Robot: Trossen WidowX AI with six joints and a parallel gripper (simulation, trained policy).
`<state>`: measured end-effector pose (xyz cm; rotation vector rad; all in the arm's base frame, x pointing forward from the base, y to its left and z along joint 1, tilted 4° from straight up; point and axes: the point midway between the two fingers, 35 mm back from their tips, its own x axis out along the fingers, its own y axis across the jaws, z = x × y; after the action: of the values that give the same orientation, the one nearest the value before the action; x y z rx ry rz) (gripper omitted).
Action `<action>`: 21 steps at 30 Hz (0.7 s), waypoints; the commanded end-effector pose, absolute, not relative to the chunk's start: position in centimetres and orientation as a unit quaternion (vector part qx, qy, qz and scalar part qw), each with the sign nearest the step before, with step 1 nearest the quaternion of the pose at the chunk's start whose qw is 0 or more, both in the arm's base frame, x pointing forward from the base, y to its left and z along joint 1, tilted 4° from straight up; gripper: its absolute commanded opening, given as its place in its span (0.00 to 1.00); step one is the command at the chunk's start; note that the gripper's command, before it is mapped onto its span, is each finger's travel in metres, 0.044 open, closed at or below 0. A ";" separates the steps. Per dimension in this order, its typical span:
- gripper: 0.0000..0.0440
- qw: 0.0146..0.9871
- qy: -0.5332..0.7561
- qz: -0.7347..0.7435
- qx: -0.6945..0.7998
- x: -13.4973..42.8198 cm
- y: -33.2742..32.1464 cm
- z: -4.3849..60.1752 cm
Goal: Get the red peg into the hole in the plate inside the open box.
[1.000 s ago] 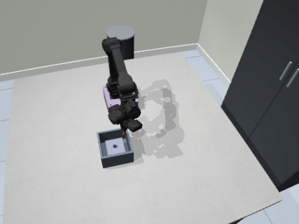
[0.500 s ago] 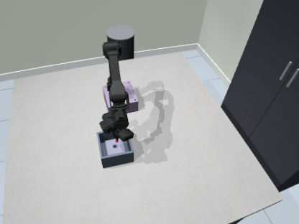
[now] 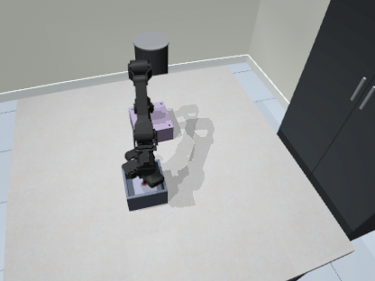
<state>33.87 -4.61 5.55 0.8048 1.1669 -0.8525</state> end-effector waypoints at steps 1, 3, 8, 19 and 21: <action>0.34 0.675 0.529 -0.377 0.351 34.2 -4.8 5.1; 0.35 0.675 0.531 -0.377 0.348 34.5 -4.9 5.0; 0.53 0.682 0.529 -0.369 0.344 35.9 -5.6 5.2; 1.00 0.705 0.505 -0.361 0.343 39.1 -7.5 6.3; 1.00 0.710 0.496 -0.362 0.344 39.6 -8.0 6.6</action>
<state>36.32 -6.87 5.55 0.7312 1.2210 -0.8246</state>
